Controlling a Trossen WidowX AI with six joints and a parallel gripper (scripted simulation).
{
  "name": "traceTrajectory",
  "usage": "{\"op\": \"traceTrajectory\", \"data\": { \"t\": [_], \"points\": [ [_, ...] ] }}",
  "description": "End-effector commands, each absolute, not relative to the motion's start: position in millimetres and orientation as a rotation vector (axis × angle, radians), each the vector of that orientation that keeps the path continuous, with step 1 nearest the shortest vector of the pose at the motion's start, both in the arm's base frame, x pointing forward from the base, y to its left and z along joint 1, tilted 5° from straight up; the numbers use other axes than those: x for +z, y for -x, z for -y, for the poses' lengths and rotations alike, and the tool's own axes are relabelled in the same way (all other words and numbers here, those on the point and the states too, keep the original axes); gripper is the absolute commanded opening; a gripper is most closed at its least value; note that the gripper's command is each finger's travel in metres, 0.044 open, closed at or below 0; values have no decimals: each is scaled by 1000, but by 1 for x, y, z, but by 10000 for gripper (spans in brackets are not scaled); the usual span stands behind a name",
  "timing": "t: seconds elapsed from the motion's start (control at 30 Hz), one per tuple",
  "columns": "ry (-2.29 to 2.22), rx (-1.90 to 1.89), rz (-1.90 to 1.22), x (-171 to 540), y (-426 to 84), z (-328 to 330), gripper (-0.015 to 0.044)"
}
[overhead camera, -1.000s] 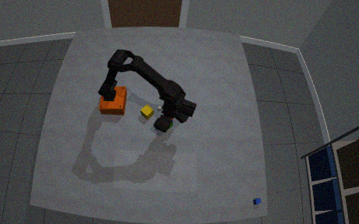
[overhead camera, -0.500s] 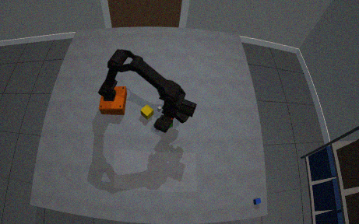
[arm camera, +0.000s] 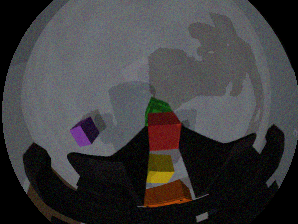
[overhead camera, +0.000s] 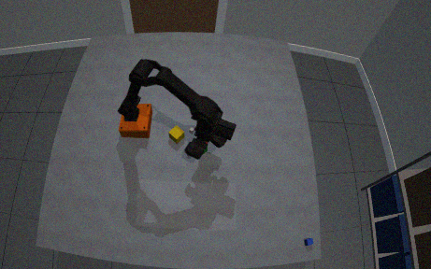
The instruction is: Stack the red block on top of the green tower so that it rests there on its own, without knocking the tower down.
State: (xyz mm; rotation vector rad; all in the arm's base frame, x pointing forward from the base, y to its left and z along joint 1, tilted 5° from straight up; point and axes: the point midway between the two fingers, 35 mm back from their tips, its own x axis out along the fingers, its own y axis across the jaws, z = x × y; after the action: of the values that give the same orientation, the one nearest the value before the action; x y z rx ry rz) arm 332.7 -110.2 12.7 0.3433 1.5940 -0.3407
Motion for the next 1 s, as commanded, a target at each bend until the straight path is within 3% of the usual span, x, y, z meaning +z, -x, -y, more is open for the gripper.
{"op": "traceTrajectory", "data": {
  "t": [0.0, 0.47, 0.97],
  "points": [
    [-343, -341, -1595, 12, -333, 110, 79],
    [-343, -341, -1595, 12, -333, 110, 440],
    [-343, -341, -1595, 12, -333, 110, 440]
  ]
}}
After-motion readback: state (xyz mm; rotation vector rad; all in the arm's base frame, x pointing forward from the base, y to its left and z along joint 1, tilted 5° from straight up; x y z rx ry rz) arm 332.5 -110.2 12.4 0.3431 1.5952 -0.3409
